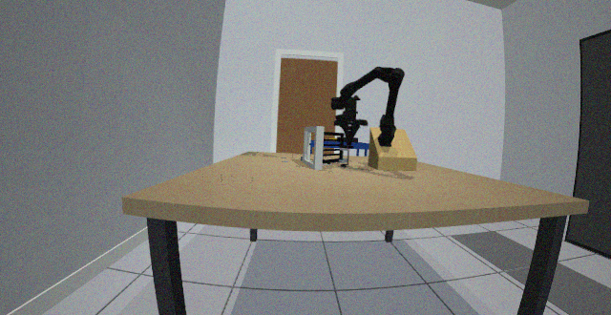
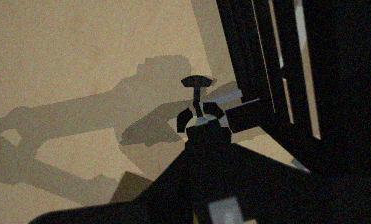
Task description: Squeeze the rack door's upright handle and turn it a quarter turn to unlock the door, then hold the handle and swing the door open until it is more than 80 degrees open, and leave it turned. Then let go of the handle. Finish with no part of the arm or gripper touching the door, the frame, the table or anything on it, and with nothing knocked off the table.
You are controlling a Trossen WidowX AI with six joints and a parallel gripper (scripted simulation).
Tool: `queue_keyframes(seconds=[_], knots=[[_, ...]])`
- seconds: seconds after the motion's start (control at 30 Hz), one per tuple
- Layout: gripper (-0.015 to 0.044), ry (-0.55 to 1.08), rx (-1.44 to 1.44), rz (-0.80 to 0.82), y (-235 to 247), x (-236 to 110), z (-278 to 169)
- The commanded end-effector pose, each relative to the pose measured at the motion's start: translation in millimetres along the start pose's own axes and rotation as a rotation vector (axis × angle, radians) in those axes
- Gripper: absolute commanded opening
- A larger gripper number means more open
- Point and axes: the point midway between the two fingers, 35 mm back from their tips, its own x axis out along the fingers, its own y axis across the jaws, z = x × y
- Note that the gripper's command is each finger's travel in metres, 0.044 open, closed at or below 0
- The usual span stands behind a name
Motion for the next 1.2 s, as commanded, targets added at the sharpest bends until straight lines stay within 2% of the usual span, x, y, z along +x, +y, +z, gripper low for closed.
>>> queue_keyframes(seconds=[0.0, 1.17], knots=[[0.0009, -0.004, 0.074, -0.003, 11.0, -0.8, 2.5], [0.0009, -0.005, 0.527, 0.001, 75.9, -0.7, 32.5]])
